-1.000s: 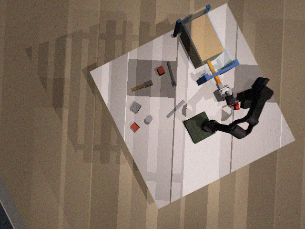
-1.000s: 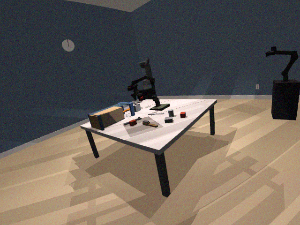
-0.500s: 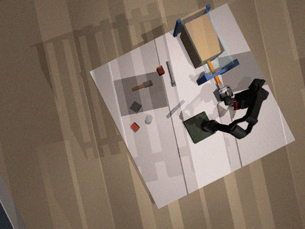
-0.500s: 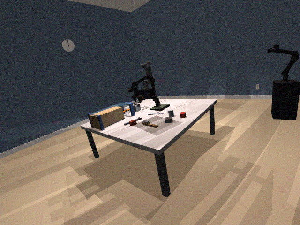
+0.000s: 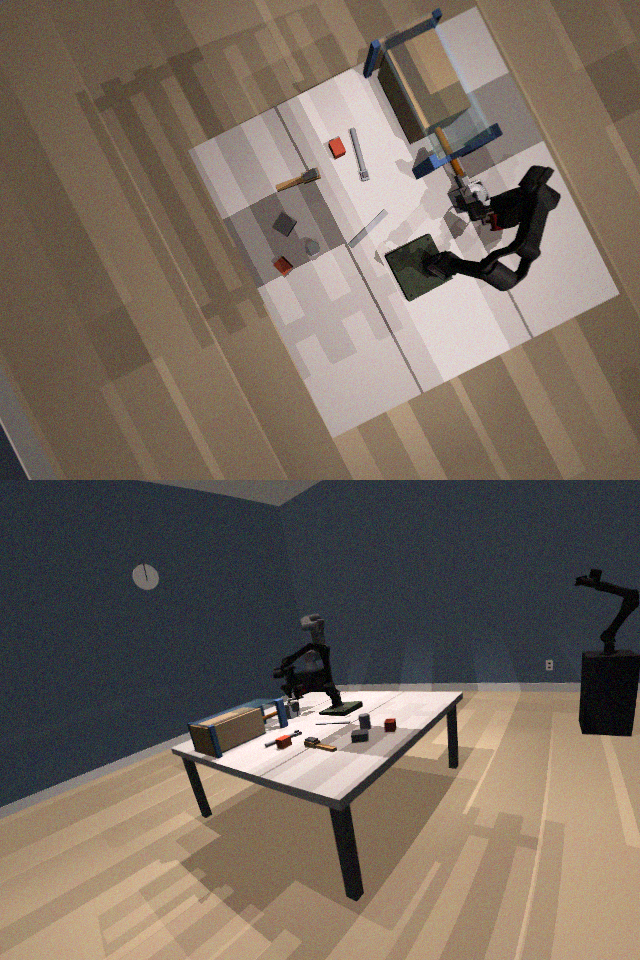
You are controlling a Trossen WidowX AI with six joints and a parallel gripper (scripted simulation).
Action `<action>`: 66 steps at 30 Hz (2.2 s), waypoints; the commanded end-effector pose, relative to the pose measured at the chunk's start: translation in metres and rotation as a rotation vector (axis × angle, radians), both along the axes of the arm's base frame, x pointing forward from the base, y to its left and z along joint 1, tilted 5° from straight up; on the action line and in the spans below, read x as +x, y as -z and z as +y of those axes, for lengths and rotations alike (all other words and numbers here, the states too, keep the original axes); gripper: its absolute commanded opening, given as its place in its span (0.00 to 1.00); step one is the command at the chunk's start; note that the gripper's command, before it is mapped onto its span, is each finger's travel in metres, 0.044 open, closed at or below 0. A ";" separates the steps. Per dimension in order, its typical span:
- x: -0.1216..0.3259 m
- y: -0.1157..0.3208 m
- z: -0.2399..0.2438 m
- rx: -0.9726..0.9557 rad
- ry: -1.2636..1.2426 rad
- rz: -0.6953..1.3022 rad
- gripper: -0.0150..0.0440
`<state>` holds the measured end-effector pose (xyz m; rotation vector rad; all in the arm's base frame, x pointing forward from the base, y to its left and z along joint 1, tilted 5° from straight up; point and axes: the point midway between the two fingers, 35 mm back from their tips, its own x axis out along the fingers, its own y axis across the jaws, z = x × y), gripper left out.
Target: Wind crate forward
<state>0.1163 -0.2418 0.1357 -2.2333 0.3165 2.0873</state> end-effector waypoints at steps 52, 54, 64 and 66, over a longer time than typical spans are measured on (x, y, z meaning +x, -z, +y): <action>0.004 -0.006 -0.017 0.015 -0.344 0.090 0.25; 0.005 -0.005 -0.019 0.014 -0.385 0.102 0.25; 0.005 -0.004 -0.020 0.012 -0.426 0.116 0.25; 0.005 -0.004 -0.020 0.012 -0.422 0.115 0.25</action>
